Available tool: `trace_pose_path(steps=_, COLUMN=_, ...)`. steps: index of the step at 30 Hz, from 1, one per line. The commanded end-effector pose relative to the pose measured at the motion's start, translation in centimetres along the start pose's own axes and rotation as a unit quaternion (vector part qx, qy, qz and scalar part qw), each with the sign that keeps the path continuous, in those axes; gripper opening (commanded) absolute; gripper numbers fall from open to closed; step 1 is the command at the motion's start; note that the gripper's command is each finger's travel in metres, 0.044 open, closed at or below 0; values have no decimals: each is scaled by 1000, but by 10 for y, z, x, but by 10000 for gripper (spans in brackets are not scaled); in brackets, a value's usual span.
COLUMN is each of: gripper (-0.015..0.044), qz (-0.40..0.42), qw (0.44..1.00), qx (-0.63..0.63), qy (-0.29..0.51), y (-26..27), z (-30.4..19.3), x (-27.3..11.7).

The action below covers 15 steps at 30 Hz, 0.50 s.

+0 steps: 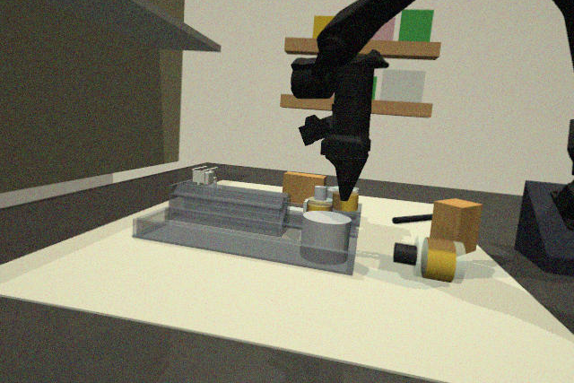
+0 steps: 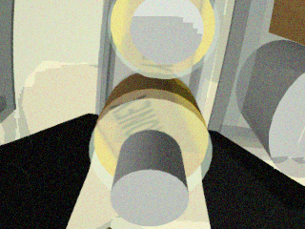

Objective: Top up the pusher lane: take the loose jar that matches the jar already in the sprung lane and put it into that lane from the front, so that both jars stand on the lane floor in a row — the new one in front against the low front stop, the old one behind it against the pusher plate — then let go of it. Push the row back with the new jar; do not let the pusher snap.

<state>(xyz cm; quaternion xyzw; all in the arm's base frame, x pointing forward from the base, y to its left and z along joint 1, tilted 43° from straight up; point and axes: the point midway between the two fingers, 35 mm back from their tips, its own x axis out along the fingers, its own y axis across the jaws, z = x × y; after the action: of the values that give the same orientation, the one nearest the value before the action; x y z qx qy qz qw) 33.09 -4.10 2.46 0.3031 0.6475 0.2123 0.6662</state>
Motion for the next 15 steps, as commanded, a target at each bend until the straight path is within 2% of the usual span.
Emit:
trace_pose_path(steps=1, gripper=0, qz=2, qw=1000, qx=-6, qy=-12, y=1, z=7, x=-3)
trace_pose_path(steps=15, gripper=0, qz=2, qw=1000, qx=-6, qy=-12, y=1, z=7, x=-1)
